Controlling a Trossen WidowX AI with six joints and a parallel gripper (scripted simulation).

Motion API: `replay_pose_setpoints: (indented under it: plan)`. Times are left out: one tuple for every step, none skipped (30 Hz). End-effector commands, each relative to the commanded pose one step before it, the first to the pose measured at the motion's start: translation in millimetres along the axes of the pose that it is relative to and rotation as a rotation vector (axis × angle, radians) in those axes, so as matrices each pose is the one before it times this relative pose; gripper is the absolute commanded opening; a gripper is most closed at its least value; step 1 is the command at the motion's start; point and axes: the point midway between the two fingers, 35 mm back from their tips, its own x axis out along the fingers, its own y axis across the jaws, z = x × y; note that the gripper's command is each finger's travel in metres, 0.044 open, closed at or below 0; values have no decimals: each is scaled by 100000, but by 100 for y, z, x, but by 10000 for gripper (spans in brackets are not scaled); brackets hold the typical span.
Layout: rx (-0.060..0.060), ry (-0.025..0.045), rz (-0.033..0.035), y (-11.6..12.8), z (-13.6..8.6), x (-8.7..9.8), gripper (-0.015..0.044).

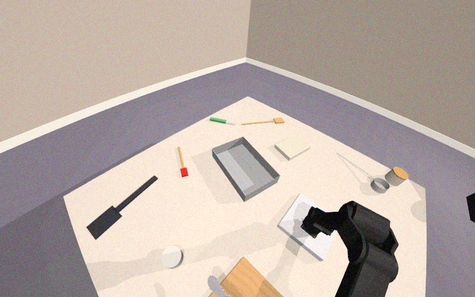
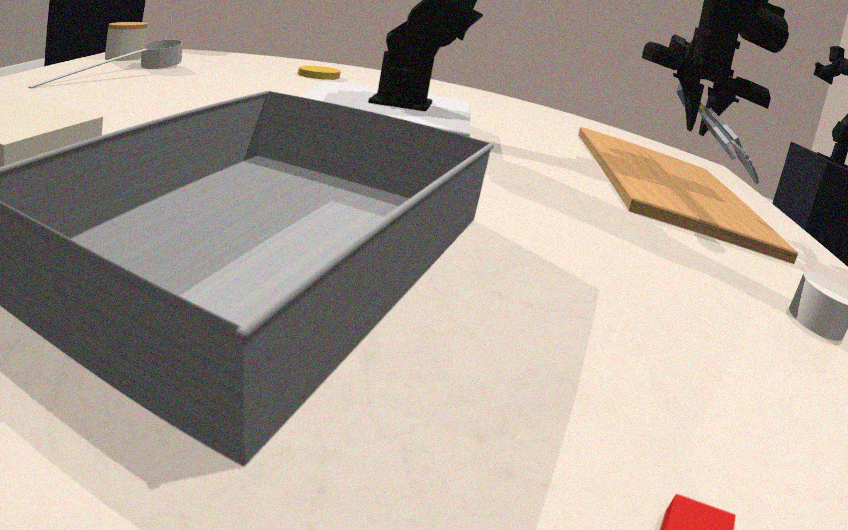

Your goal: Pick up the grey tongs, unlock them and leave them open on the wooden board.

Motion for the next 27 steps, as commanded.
replay_pose_setpoints:
  plan:
    - [319,618,236,81,-119,743,-150]
    - [3,-2,7,15,-2,162,-150]
    - [3,-2,7,16,-2,162,-150]
    - [3,-2,7,17,-2,162,-150]
    - [3,-2,7,18,-2,162,-150]
    - [3,-2,7,19,-2,162,-150]
    - [3,-2,7,20,-3,162,-150]
    - [3,-2,7,21,-3,161,-150]
    - [3,-2,7,21,-3,161,-150]
    - [3,-2,8,22,-3,161,-150]
    - [3,-2,8,23,-3,161,-150]
    - [3,-2,8,24,-3,161,-150]
    - [3,-2,8,25,-3,161,-150]
    - [3,-2,8,26,-4,161,-150]
    - [3,-2,8,27,-4,160,-150]
    - [3,-2,8,28,-4,160,-150]
    - [3,-2,8,29,-4,160,-150]
    - [3,-2,8,30,-4,160,-150]
    - [3,-2,8,31,-4,160,-150]
    - [3,-2,8,32,-5,160,-150]
    - [3,-2,8,33,-5,159,-150]
    - [2,-2,7,28,-4,129,-150]
    - [1,-1,4,17,-2,78,-150]
    - [0,0,1,6,-1,26,-150]
    - [0,0,0,0,0,0,-150]
    - [0,0,0,0,0,0,-150]
    - [0,0,0,0,0,0,-150]
